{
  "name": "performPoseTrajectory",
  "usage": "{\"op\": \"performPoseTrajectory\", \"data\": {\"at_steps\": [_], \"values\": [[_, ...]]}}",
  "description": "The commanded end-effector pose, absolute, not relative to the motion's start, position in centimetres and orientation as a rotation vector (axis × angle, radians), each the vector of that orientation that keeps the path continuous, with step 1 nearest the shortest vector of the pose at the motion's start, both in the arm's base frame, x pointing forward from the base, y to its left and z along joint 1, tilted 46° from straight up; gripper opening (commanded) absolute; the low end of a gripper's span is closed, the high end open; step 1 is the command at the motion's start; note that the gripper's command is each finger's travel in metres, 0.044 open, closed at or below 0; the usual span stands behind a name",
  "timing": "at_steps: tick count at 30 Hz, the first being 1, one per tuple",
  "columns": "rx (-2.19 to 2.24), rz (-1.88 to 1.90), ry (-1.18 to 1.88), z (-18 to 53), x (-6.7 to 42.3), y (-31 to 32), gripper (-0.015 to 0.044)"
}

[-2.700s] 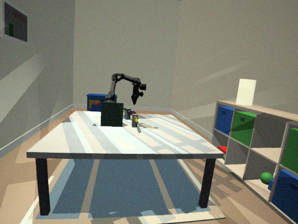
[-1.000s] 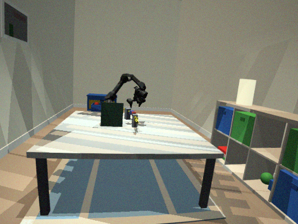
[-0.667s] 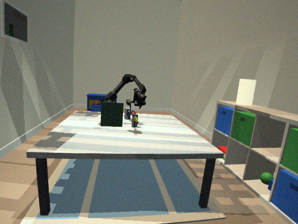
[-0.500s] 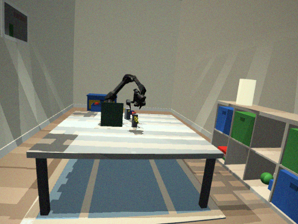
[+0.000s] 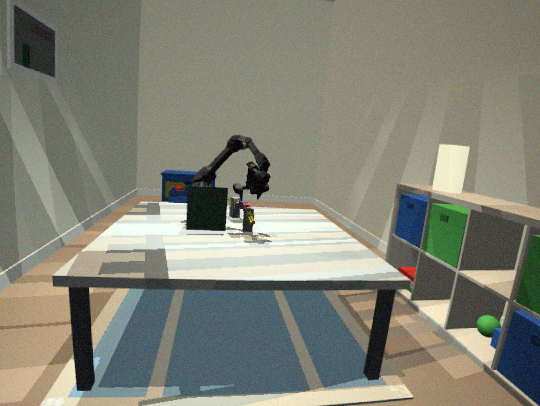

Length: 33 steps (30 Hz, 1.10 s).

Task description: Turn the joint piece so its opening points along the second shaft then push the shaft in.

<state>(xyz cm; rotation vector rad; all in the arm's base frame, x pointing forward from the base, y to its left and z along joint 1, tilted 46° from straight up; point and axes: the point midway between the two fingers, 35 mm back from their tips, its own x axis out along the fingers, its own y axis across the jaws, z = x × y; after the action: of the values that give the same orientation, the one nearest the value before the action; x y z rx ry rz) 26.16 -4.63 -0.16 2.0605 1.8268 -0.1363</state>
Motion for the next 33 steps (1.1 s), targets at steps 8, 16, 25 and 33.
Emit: {"op": "performPoseTrajectory", "data": {"at_steps": [8, 16, 25, 33], "values": [[1.747, 0.061, 1.710, -3.6, 25.9, -7.9, 0.0440], [1.493, 0.189, 1.626, -6.3, 25.6, -10.5, 0.0440], [1.201, 0.310, 1.542, -9.3, 25.0, -13.7, 0.0440], [0.940, 0.403, 1.480, -11.9, 24.3, -16.6, 0.0440]]}}
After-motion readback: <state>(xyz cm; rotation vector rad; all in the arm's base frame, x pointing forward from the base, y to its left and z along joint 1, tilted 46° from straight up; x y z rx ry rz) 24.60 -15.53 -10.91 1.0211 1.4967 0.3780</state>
